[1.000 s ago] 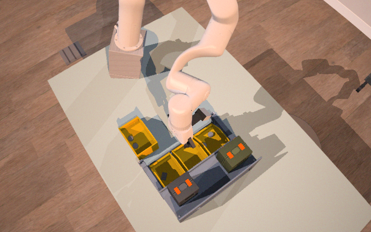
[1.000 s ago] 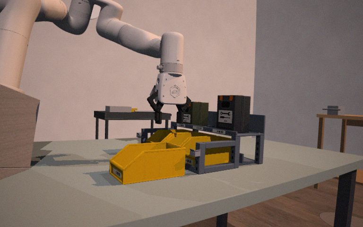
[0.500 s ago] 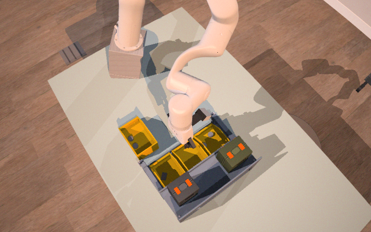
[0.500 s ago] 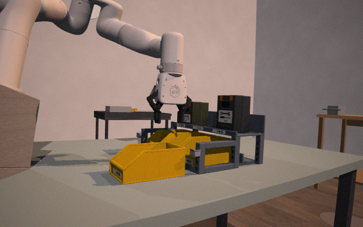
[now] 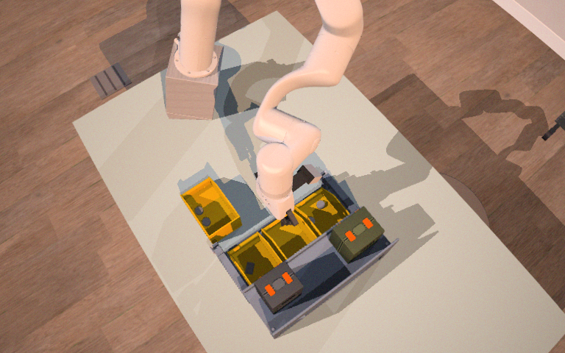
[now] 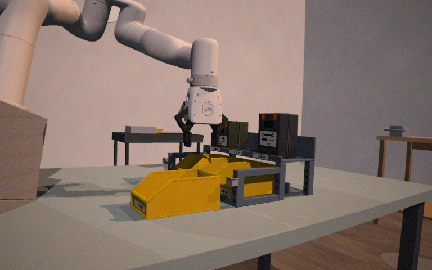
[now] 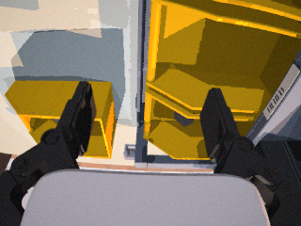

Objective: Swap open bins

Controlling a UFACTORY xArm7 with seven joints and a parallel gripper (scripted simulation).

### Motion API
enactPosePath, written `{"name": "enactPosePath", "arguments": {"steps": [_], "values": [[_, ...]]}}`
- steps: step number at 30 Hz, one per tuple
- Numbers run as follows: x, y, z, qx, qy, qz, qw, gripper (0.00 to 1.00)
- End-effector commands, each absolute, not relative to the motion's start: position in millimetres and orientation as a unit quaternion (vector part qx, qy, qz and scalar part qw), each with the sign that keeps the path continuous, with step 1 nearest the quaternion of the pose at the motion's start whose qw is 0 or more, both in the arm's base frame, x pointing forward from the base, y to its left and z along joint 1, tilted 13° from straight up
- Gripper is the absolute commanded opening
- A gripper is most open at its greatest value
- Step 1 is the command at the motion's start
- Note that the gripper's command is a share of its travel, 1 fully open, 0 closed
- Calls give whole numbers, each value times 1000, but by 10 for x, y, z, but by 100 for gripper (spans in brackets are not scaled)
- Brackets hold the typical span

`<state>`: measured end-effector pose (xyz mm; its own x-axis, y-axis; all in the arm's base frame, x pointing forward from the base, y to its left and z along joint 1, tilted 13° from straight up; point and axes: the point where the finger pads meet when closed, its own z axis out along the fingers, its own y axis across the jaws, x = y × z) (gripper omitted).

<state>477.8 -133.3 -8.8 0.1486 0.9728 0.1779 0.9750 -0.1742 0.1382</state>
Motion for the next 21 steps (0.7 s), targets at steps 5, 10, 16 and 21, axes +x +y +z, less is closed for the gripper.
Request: {"name": "enactPosePath", "arguments": {"steps": [5, 10, 16, 21], "values": [[4790, -1341, -91, -758, -642, -114, 3, 95], [4798, -1335, -133, -758, -642, -114, 3, 95], [4814, -1322, -215, -758, -642, -114, 3, 95], [4824, -1314, -267, -758, -642, -114, 3, 95]]}}
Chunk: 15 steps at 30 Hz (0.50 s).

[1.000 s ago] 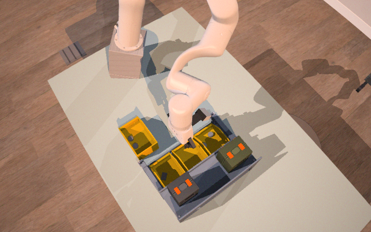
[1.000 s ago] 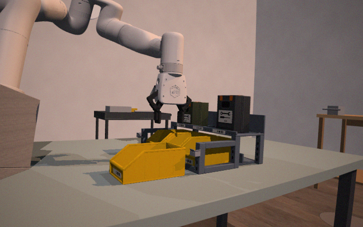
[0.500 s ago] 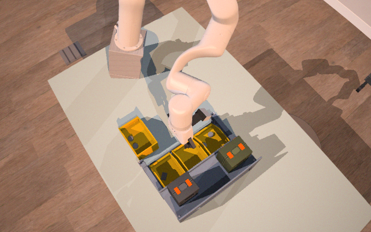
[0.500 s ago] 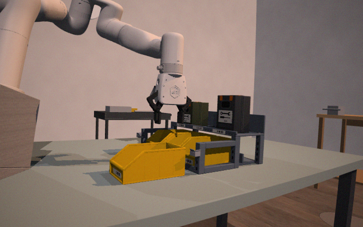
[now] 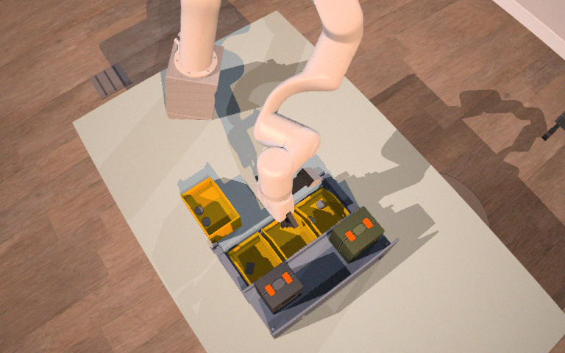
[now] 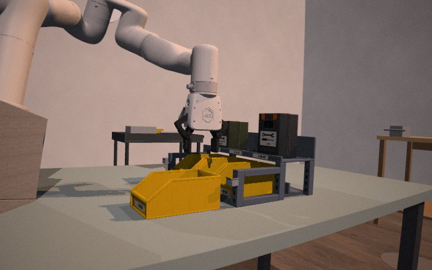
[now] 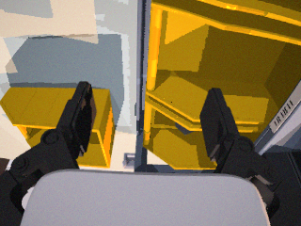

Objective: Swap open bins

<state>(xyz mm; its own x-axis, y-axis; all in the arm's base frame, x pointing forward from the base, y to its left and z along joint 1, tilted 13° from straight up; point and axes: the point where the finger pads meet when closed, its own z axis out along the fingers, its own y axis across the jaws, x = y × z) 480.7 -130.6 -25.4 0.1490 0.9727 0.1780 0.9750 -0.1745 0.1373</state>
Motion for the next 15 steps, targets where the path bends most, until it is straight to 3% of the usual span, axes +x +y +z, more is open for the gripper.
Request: {"name": "enactPosePath", "arguments": {"steps": [1, 15], "values": [[4828, -1311, -286, -758, -642, -114, 3, 95], [4882, -1267, -562, -758, -642, -114, 3, 95]]}}
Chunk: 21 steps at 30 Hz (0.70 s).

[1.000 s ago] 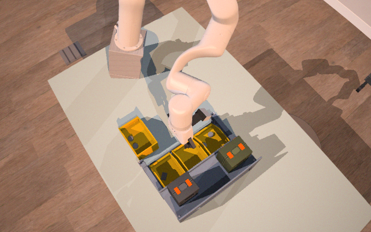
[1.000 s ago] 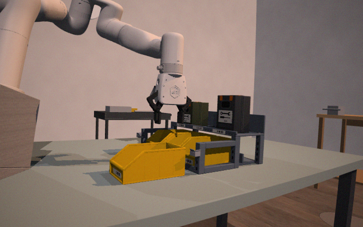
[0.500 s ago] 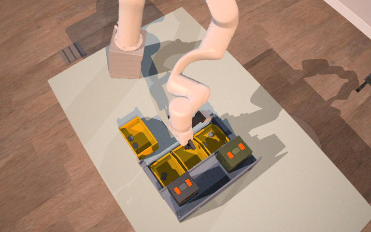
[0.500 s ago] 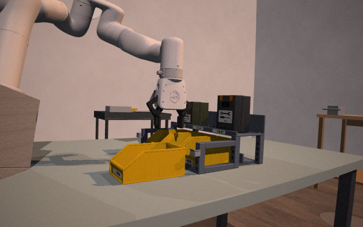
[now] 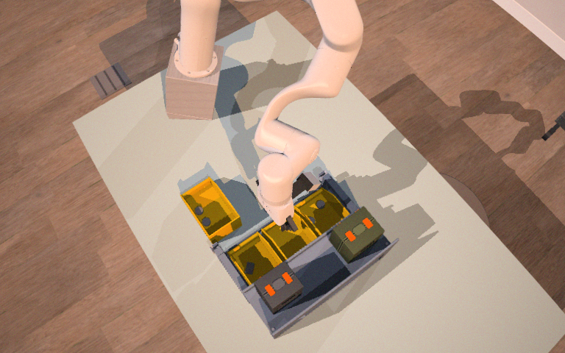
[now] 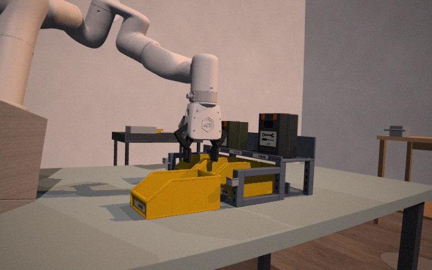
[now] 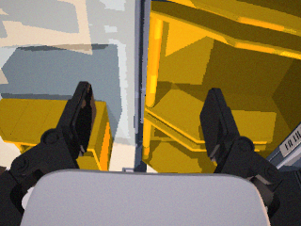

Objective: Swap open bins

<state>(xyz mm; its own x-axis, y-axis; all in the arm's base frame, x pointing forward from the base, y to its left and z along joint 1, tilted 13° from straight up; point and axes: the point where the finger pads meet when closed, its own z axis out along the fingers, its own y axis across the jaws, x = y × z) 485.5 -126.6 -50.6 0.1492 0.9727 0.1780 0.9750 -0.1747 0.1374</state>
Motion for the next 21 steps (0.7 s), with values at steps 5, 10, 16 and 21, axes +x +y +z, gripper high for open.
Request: {"name": "enactPosePath", "arguments": {"steps": [5, 10, 16, 21], "values": [[4892, -1259, -612, -758, -642, -114, 3, 95], [4904, -1249, -677, -758, -642, -114, 3, 95], [4912, -1243, -718, -758, -642, -114, 3, 95], [4914, -1242, -726, -758, -642, -114, 3, 95]]}}
